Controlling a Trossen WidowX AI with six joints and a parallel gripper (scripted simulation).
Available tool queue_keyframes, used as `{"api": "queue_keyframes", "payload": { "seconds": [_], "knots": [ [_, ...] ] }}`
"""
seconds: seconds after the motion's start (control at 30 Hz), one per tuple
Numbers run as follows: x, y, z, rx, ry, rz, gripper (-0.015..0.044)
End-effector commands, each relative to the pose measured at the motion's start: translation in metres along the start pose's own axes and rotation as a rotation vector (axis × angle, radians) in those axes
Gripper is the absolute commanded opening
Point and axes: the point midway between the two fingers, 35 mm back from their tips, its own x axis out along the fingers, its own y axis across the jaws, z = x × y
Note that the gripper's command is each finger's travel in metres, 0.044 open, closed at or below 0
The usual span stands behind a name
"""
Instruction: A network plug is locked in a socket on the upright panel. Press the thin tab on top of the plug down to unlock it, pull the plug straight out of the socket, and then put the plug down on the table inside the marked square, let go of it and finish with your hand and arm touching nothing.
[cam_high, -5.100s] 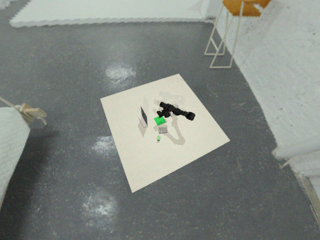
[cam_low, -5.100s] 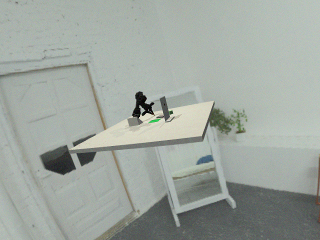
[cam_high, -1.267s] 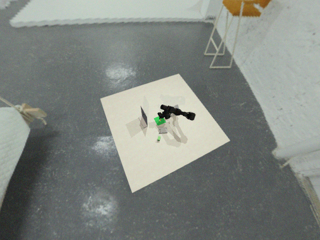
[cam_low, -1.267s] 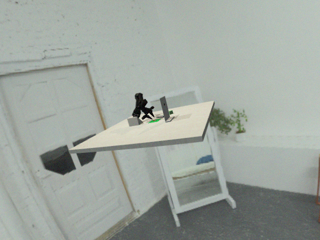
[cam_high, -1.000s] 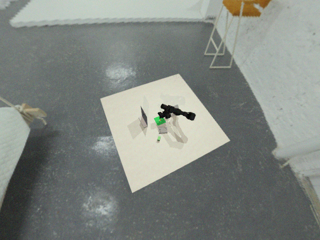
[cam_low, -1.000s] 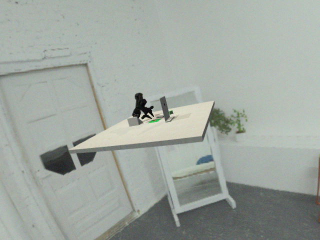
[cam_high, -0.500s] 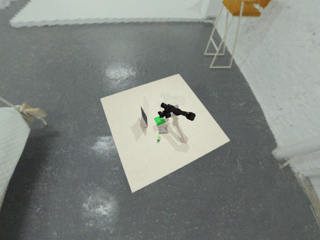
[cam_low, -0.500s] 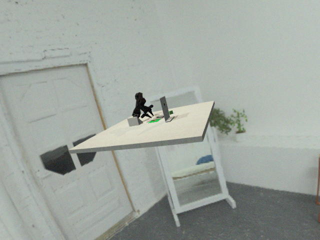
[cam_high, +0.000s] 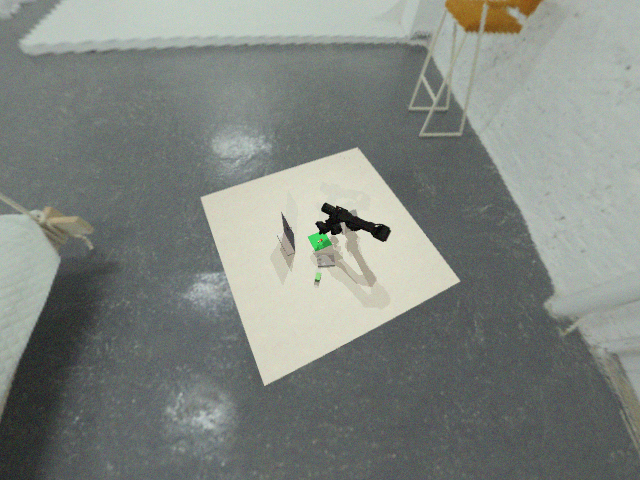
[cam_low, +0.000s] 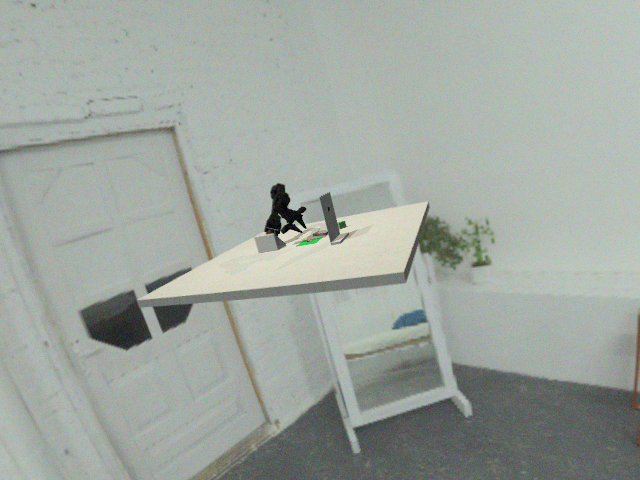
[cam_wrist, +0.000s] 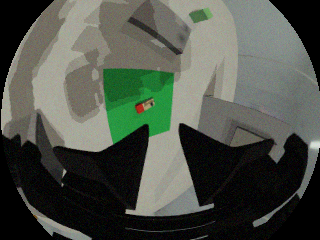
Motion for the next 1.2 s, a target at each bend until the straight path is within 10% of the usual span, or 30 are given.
{"api": "queue_keyframes", "payload": {
  "seconds": [0.0, 1.17],
  "knots": [
    [-0.005, -0.005, 0.0, -0.009, 0.0, -0.004, 0.0156],
    [-0.042, -0.026, 0.002, -0.008, -0.008, -0.008, 0.0156]
  ]
}}
